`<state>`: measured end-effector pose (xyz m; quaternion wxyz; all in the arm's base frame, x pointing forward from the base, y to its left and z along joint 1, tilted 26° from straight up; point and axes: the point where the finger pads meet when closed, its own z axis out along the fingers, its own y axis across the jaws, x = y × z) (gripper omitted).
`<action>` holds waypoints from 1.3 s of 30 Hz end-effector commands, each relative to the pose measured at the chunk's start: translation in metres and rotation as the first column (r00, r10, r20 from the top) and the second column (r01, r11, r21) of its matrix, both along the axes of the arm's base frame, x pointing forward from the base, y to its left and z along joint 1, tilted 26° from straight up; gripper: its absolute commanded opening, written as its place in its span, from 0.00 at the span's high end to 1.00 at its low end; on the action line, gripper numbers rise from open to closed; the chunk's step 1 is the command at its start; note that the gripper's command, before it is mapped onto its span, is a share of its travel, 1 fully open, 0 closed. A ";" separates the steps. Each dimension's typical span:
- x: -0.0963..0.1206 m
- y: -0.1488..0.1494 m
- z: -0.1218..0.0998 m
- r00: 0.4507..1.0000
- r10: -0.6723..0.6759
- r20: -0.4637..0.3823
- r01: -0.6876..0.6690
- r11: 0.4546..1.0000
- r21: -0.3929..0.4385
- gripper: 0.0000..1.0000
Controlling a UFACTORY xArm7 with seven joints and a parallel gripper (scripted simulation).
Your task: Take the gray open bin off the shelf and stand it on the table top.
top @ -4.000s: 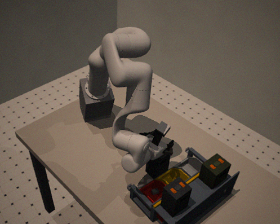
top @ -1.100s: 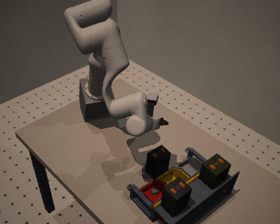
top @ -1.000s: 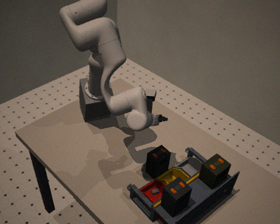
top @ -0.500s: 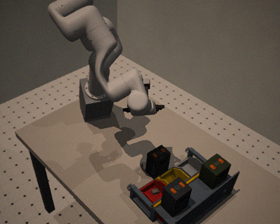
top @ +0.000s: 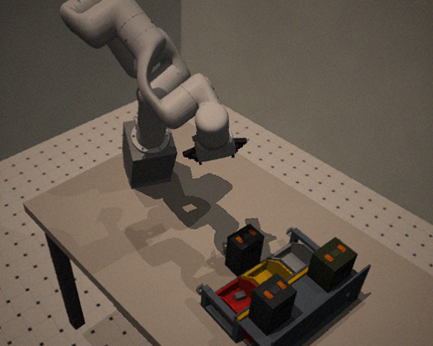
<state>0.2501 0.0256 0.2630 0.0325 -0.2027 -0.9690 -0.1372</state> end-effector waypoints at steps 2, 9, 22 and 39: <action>-0.009 -0.001 0.007 0.993 0.088 0.083 -0.079 0.991 -0.103 0.00; -0.015 -0.002 0.012 0.980 0.150 0.131 -0.126 0.976 -0.175 0.00; -0.007 -0.001 0.007 0.922 0.314 0.227 -0.221 0.907 -0.358 0.00; -0.003 0.000 0.004 0.830 0.479 0.285 -0.277 0.798 -0.536 0.00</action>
